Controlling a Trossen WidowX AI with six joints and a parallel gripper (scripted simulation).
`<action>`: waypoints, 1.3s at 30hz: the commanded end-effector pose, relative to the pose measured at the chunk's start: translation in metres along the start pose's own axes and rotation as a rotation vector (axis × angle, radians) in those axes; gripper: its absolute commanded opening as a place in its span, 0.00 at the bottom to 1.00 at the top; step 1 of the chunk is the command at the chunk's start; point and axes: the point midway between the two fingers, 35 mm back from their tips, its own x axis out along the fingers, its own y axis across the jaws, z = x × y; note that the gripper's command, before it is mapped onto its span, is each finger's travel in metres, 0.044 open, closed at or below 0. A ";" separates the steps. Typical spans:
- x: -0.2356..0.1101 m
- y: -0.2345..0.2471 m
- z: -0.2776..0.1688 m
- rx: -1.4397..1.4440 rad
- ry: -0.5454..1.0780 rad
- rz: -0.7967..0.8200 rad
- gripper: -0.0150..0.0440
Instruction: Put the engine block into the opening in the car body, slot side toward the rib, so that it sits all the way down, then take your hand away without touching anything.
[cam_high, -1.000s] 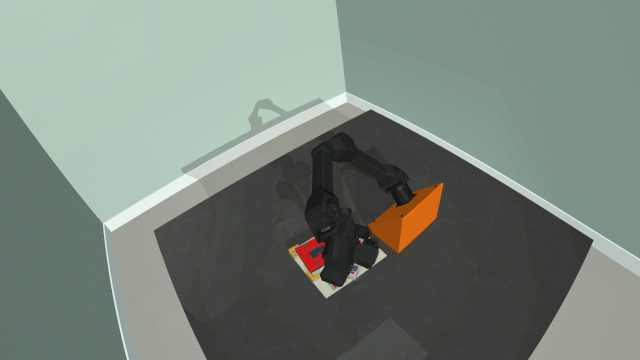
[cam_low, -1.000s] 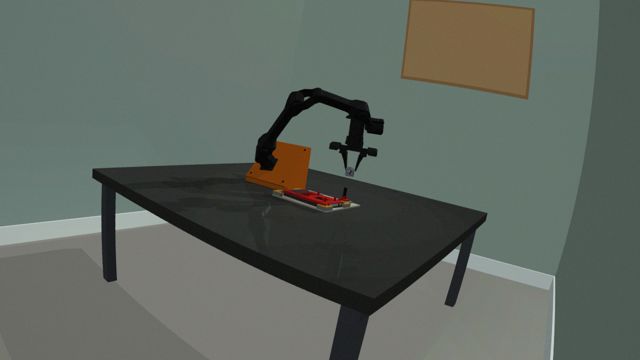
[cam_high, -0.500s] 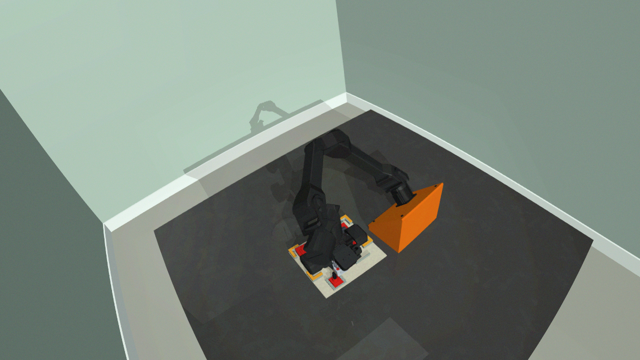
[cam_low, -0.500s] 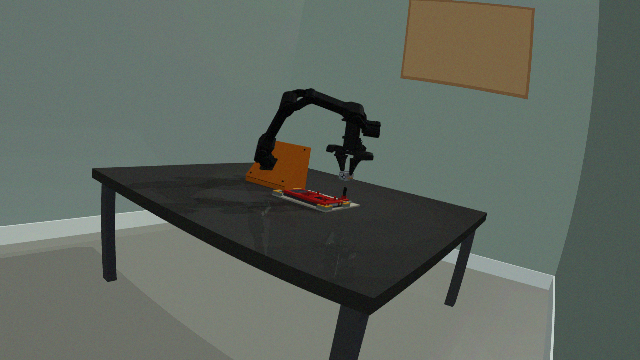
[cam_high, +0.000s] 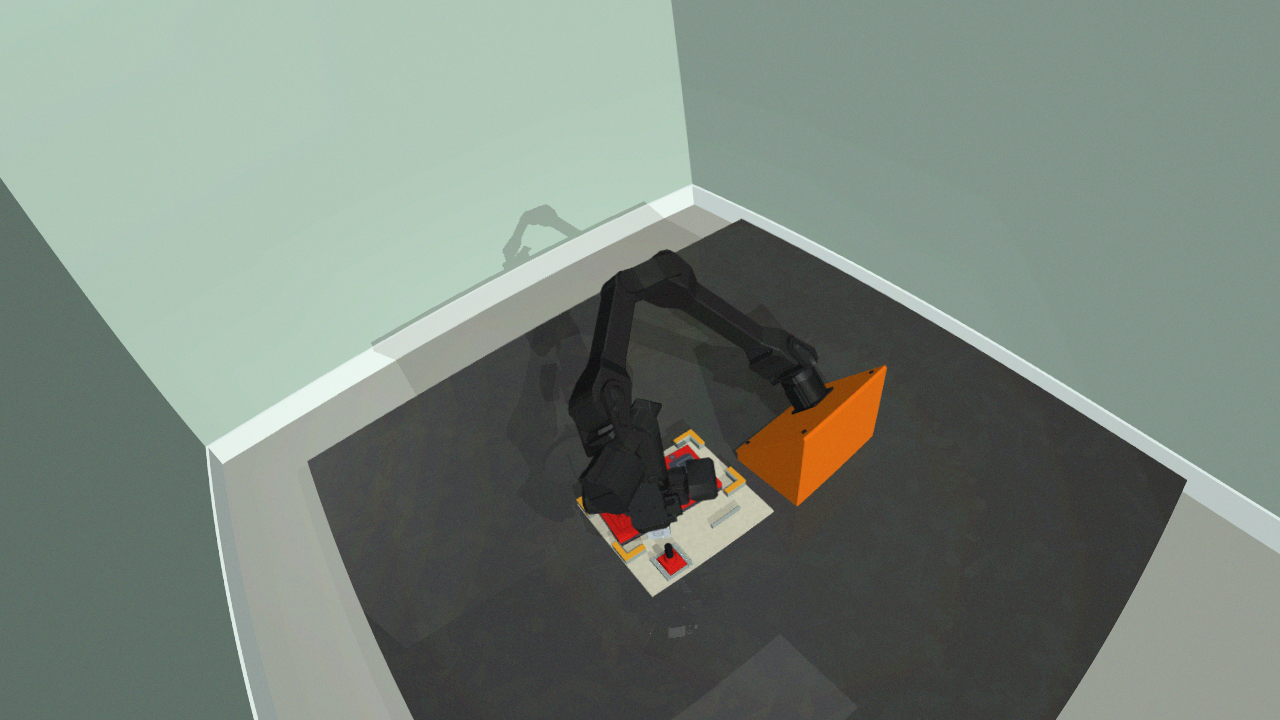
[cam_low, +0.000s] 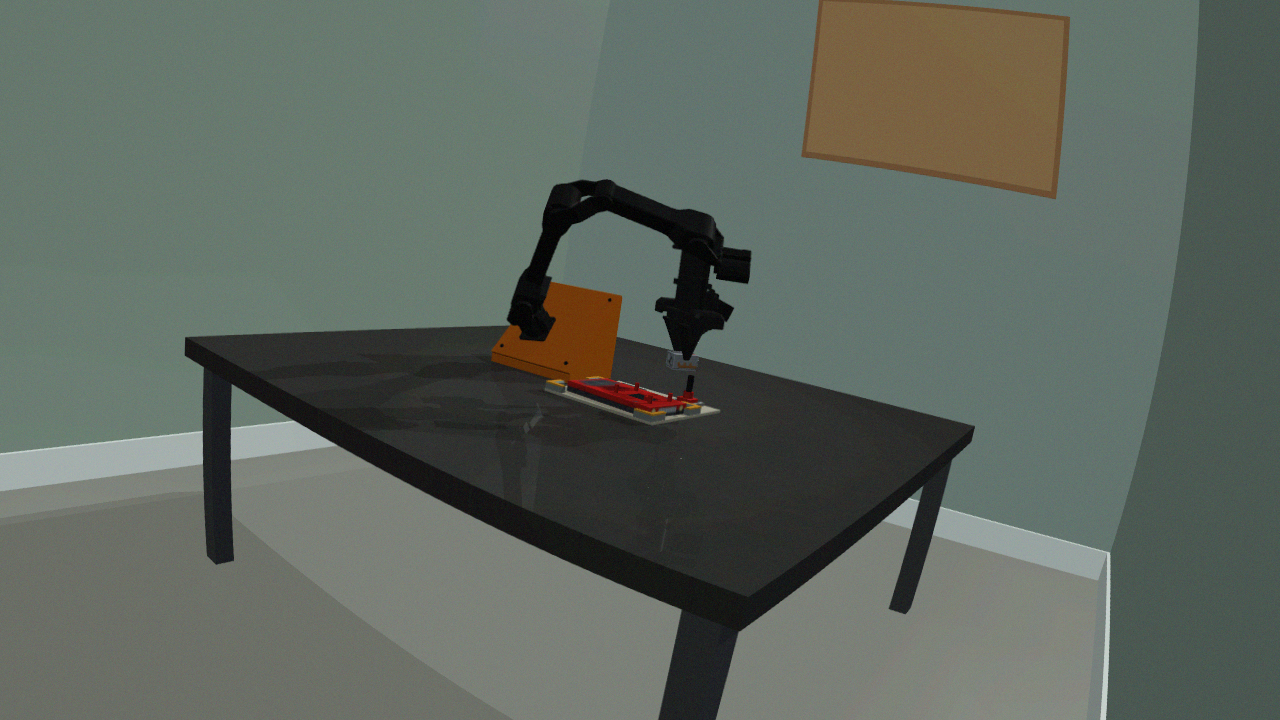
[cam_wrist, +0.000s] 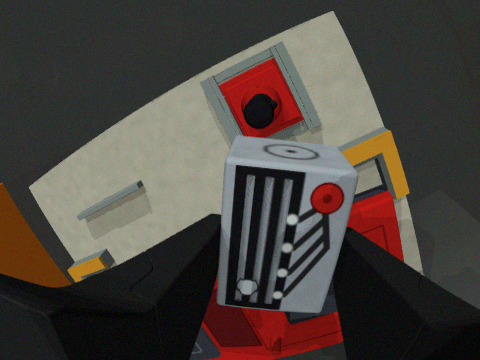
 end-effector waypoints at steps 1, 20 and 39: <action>0.001 -0.007 -0.010 0.134 -0.004 -0.007 0.25; 0.019 -0.032 -0.061 0.792 0.008 -0.022 0.25; 0.027 -0.039 -0.085 1.145 0.014 -0.036 0.52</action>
